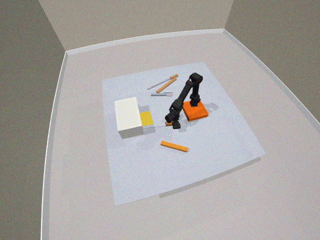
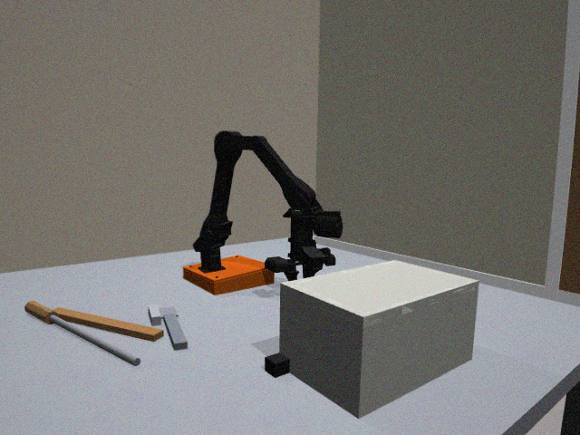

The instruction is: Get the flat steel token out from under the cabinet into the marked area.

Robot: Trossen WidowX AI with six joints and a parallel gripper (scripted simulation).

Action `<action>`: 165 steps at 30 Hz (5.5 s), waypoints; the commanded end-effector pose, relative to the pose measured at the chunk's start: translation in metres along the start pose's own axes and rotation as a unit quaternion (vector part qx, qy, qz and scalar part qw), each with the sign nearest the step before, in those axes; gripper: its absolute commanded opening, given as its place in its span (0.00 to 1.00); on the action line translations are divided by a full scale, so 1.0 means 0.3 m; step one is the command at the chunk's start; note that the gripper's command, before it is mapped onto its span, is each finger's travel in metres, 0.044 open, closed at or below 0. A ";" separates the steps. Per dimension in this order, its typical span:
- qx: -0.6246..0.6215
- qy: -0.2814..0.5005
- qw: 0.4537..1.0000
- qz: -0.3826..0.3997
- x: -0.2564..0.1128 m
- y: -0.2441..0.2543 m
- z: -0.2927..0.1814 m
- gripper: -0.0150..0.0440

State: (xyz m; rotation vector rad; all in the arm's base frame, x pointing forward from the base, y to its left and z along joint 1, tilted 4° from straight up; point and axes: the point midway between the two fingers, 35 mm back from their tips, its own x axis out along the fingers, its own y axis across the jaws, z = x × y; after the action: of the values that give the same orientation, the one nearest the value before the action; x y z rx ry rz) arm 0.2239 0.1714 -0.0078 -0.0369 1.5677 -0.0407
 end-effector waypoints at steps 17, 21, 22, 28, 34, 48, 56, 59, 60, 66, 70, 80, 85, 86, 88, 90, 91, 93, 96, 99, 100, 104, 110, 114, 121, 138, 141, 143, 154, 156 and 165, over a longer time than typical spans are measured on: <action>0.002 0.001 1.000 0.000 -0.005 0.025 -0.045 0.25; 0.003 0.002 1.000 0.000 -0.008 0.037 -0.052 0.25; 0.003 0.002 1.000 0.000 -0.008 0.040 -0.054 0.25; 0.005 0.003 1.000 -0.003 -0.003 0.032 -0.057 0.34; 0.005 0.003 1.000 -0.003 -0.003 0.032 -0.057 0.59; 0.007 0.002 1.000 0.000 -0.003 0.032 -0.054 0.71; 0.007 0.002 1.000 0.000 0.004 0.031 -0.061 0.71; 0.006 0.002 1.000 0.000 0.010 0.031 -0.069 0.71; 0.006 0.002 1.000 0.000 0.010 0.031 -0.069 0.71; 0.005 -0.002 1.000 0.001 0.001 0.036 -0.056 0.49; 0.005 -0.002 1.000 0.001 0.001 0.036 -0.056 0.44; 0.005 -0.001 1.000 0.001 0.001 0.036 -0.057 0.25; 0.004 -0.001 1.000 0.001 0.001 0.036 -0.042 0.25; 0.004 -0.001 1.000 0.001 0.001 0.036 -0.037 0.25; 0.003 0.000 1.000 0.001 0.001 0.036 -0.027 0.25; 0.003 0.000 1.000 0.001 0.001 0.036 -0.018 0.25; 0.003 0.000 1.000 0.000 0.001 0.036 -0.013 0.25; 0.003 0.000 1.000 0.000 0.001 0.036 -0.004 0.25; 0.002 0.000 1.000 0.000 0.001 0.036 0.010 0.25; 0.002 0.000 1.000 0.000 0.000 0.036 0.024 0.25; 0.002 0.000 1.000 0.000 0.000 0.036 0.029 0.25; 0.002 0.000 1.000 0.000 0.000 0.036 0.048 0.25; 0.002 0.000 1.000 0.000 0.000 0.036 0.075 0.25; 0.002 0.000 1.000 0.000 0.000 0.036 0.093 0.25; 0.002 0.000 1.000 0.000 -0.001 0.036 0.124 0.25; 0.002 -0.001 1.000 0.000 -0.002 0.037 0.194 0.25; 0.002 -0.001 1.000 0.000 -0.003 0.037 0.206 0.25; 0.002 -0.001 1.000 0.000 -0.003 0.037 0.214 0.25; 0.002 -0.002 1.000 0.000 -0.004 0.038 0.257 0.25; 0.002 -0.002 1.000 0.000 -0.004 0.038 0.265 0.25; 0.002 -0.002 1.000 0.000 -0.005 0.039 0.298 0.25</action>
State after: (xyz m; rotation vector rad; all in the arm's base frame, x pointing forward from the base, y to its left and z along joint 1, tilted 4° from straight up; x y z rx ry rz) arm 0.3078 0.1825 -0.0070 -0.0369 1.5616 -0.0453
